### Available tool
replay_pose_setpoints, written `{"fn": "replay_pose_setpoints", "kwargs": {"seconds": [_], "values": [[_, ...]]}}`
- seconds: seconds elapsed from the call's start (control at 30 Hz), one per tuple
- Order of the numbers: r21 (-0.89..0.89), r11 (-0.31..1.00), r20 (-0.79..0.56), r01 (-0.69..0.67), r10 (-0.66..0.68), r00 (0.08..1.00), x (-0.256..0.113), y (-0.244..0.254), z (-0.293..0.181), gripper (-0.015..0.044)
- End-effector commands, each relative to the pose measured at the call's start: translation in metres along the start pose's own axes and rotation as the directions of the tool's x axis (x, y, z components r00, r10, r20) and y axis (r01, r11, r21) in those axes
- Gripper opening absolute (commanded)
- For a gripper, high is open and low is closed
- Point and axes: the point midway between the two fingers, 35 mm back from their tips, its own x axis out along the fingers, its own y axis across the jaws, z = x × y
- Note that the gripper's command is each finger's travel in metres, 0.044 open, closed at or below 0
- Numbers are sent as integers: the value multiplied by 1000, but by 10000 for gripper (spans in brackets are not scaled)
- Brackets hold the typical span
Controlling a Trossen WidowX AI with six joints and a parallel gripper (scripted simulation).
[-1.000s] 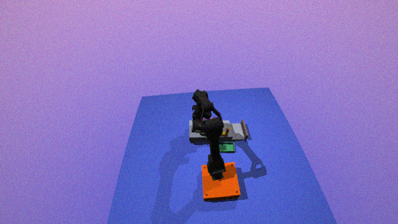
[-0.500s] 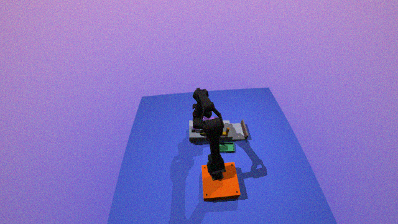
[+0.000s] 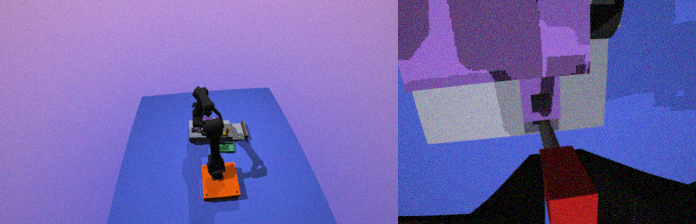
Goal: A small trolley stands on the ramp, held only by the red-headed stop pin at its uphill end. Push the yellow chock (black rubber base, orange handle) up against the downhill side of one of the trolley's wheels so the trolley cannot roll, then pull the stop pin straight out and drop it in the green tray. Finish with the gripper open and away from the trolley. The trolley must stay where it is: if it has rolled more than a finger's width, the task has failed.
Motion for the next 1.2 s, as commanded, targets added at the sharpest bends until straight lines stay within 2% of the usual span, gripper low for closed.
{"fn": "replay_pose_setpoints", "kwargs": {"seconds": [0.0, 0.67, 1.17], "values": [[-4, 1000, -4, -1, 1, 1000, -4, 1, -2, 0], [-4, 1000, -7, -1, 1, 1000, -1, 1, -32, 0], [-3, 1000, -7, 2, -2, 1000, 1, -45, -31, 0]]}}
